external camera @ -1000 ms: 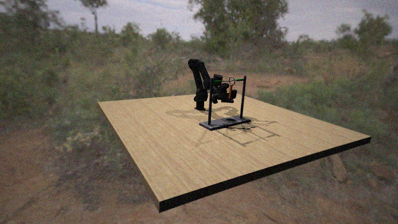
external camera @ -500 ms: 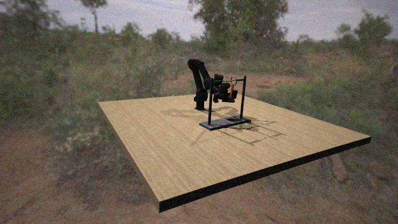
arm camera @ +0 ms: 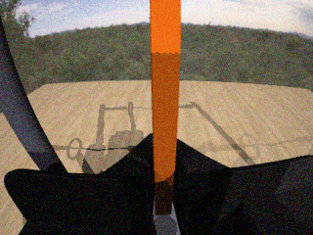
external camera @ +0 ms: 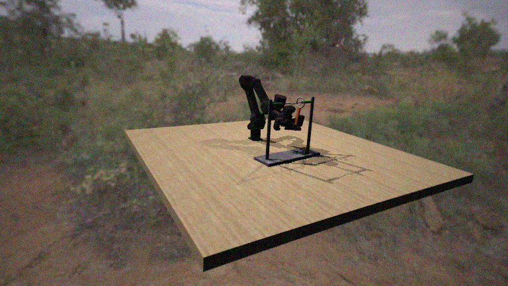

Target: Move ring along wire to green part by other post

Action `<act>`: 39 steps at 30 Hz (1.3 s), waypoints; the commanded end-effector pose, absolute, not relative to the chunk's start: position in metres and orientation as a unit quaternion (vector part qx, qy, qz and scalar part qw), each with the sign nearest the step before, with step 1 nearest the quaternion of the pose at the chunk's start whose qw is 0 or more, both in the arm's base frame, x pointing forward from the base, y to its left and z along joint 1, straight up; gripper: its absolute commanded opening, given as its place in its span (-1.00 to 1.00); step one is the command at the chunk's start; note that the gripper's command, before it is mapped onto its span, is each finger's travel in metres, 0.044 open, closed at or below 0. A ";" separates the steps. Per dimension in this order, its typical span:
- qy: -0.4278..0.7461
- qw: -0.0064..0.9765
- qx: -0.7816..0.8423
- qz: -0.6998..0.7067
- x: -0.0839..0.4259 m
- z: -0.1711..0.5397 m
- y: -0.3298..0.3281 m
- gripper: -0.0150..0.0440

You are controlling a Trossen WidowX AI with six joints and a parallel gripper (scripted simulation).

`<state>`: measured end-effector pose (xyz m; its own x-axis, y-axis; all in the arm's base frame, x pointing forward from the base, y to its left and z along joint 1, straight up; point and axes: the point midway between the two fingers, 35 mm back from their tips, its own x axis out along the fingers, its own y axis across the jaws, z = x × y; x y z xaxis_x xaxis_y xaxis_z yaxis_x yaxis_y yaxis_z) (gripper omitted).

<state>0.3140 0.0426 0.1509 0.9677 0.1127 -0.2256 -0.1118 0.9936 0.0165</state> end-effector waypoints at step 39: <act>0.111 0.992 -0.003 0.058 0.312 0.136 0.070 -1.00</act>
<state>0.3141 0.0717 0.1456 0.9709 0.1213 -0.2064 -0.1223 0.9925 0.0076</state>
